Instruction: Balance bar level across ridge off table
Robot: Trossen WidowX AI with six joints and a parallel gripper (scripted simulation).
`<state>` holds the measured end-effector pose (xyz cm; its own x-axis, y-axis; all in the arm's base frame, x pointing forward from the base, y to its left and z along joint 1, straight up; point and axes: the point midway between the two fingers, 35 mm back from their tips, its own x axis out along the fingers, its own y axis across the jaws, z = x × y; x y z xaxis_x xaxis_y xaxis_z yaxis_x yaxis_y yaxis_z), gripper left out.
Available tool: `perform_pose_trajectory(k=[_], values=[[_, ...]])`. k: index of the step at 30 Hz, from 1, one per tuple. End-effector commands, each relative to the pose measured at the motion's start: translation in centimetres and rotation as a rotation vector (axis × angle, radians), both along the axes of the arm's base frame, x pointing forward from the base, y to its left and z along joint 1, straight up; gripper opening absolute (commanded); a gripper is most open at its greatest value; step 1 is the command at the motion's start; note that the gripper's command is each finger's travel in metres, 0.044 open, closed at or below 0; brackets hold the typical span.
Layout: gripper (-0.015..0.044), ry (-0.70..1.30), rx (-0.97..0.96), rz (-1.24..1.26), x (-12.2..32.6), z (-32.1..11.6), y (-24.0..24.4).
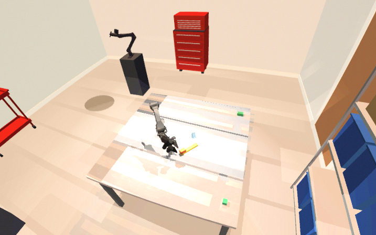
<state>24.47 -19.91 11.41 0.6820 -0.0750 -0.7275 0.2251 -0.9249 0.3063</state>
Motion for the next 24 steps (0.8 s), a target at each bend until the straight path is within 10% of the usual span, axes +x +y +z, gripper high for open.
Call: perform_pose_trajectory(k=[1, 24], values=[[0.0315, 0.026, -0.071, 0.085, 0.5, 0.3, 0.0], [0.0315, 0.187, -0.479, 0.710, 3.2, 0.9, 1.4]])
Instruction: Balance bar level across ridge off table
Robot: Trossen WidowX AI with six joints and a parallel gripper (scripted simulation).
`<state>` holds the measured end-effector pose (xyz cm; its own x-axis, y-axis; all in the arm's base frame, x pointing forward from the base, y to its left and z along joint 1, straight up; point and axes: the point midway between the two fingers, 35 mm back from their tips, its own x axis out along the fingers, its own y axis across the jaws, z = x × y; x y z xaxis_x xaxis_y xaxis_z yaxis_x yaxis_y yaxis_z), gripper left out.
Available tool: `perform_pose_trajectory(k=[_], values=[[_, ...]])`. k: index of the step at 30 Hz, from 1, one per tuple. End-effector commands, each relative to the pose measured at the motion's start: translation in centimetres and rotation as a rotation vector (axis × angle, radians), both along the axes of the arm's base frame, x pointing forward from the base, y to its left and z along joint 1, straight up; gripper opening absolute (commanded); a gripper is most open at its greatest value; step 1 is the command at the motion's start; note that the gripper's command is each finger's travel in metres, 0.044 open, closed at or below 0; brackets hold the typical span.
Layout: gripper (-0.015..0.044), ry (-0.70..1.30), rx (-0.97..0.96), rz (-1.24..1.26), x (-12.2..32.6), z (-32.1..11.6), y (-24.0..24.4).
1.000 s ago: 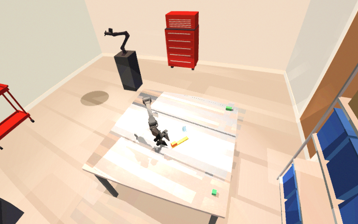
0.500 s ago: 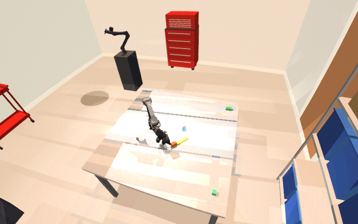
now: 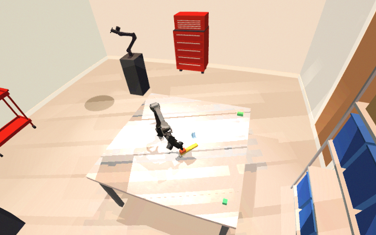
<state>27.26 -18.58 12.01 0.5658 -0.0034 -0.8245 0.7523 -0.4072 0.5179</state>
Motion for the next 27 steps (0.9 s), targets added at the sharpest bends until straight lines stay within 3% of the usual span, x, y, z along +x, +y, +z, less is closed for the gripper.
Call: perform_pose_trajectory(k=[1, 27], values=[[0.0315, 0.018, -0.064, 0.099, 0.5, 0.3, 0.1], [0.0315, 0.169, -0.437, 0.887, 3.4, 0.9, 2.7]])
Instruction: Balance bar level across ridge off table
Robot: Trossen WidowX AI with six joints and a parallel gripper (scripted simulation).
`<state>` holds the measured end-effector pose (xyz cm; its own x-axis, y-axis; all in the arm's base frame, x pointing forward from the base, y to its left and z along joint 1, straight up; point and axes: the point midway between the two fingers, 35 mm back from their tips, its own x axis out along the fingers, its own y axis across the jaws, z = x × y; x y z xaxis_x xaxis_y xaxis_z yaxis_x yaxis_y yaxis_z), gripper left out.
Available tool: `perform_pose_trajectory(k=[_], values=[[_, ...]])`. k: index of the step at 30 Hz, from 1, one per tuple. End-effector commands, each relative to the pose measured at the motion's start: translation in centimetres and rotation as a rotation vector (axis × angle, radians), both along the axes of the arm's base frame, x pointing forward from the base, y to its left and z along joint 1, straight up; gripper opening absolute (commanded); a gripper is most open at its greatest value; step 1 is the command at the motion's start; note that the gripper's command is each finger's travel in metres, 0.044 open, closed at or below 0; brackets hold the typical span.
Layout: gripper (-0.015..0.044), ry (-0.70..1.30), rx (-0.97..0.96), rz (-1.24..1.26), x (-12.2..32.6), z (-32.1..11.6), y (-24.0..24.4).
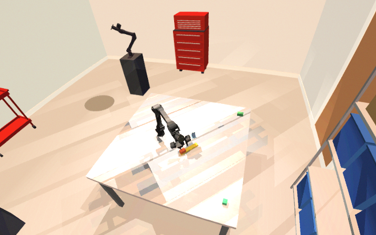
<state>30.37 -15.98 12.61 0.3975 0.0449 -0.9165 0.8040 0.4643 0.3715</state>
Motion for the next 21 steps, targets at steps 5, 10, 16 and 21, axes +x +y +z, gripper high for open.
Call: perform_pose_trajectory(k=[5, 10, 16, 21], values=[[0.0315, 0.034, -0.096, 0.233, 0.7, 0.5, 0.5], [0.0315, 0.059, -0.151, 0.394, 1.1, 0.6, 1.0], [0.0315, 0.087, -0.213, 0.589, 1.5, 0.8, 1.6], [0.0315, 0.110, -0.261, 0.755, 1.8, 1.0, 2.1]])
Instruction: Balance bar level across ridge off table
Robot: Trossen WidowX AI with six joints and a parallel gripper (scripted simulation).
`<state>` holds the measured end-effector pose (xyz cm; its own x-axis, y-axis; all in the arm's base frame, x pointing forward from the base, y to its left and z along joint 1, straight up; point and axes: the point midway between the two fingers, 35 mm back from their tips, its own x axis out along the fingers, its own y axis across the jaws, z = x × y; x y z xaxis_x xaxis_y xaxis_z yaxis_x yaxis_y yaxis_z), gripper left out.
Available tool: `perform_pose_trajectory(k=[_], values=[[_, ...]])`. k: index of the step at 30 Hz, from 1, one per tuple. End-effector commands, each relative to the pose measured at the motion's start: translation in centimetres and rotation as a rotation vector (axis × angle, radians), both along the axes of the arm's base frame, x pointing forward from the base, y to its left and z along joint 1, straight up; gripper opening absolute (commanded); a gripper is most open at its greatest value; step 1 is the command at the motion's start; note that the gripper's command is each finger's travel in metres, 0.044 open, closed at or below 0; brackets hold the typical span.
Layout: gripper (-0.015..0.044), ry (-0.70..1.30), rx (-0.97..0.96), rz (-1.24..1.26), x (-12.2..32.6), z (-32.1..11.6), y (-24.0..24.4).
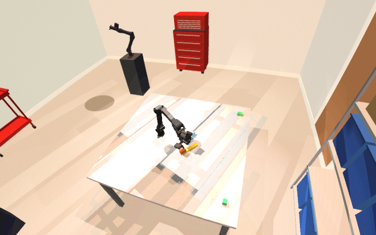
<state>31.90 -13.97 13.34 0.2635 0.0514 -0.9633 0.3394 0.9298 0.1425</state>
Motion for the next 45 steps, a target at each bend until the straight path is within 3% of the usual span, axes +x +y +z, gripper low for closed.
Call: perform_pose_trajectory(k=[1, 34, 45], values=[[0.0315, 0.012, -0.037, 0.114, 0.4, 0.3, 0.2], [0.0315, 0.171, -0.242, 1.240, 2.0, 1.7, 3.9], [0.0315, 0.174, -0.244, 1.263, 2.3, -1.2, 3.9]])
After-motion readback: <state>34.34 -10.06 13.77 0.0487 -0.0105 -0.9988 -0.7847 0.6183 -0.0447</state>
